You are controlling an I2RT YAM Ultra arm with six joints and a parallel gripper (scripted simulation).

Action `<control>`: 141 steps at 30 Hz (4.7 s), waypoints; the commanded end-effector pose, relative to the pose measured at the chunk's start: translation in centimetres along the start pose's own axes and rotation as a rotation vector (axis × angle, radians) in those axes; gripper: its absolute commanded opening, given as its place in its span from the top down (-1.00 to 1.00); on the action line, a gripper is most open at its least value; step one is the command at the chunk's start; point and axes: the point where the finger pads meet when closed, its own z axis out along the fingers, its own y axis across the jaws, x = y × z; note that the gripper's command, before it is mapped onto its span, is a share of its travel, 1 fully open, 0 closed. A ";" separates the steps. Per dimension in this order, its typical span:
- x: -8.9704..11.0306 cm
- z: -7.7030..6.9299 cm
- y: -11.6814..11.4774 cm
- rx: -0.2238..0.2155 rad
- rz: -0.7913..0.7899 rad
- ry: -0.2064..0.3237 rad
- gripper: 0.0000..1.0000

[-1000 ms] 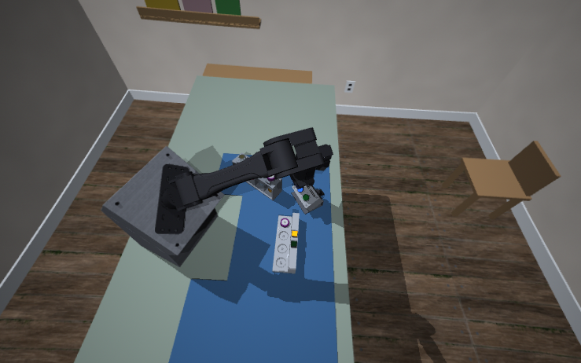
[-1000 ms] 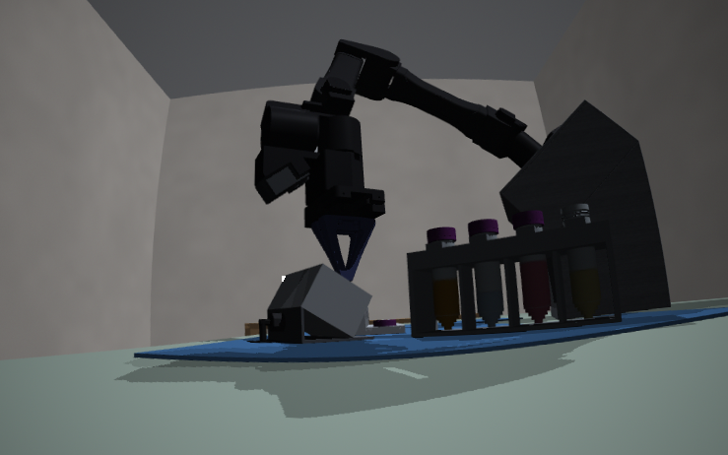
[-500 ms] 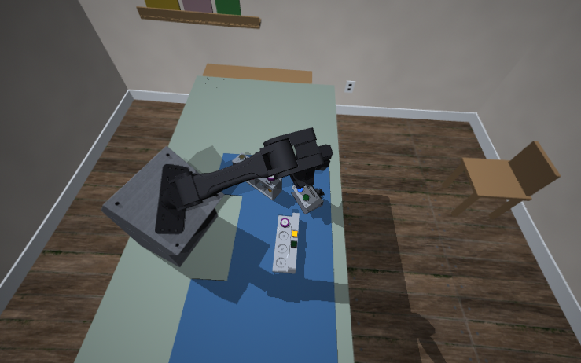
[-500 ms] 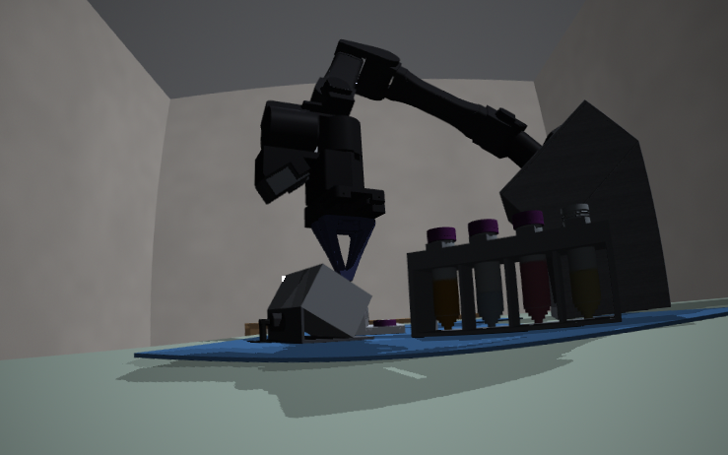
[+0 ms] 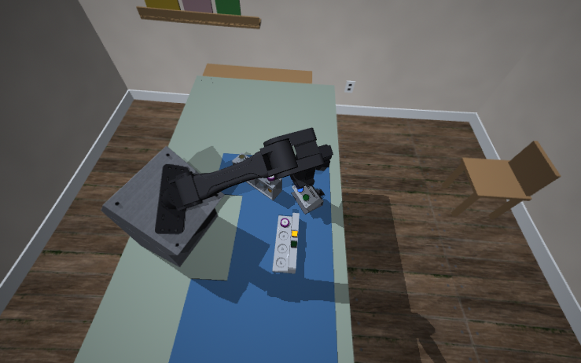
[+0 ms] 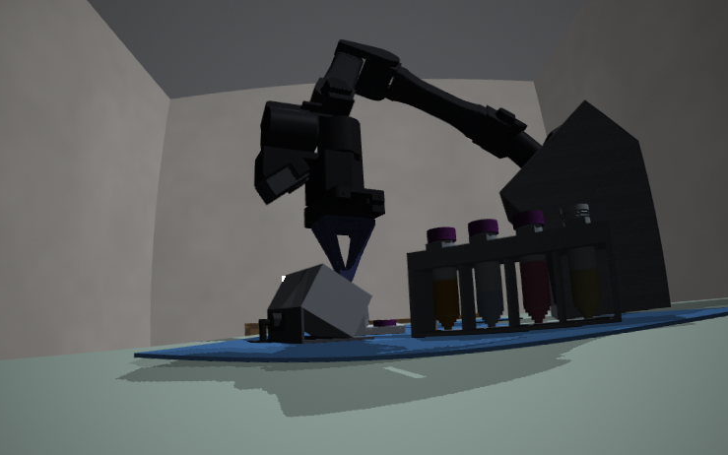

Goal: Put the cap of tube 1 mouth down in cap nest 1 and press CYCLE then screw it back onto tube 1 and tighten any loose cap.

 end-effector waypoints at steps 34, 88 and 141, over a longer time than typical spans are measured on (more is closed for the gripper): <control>-0.8 -0.2 0.0 0.001 0.010 -0.029 1.00; -0.8 -1.3 0.0 0.000 0.010 -0.029 1.00; 9.0 -1.3 -18.6 -0.001 0.529 -0.027 -1.00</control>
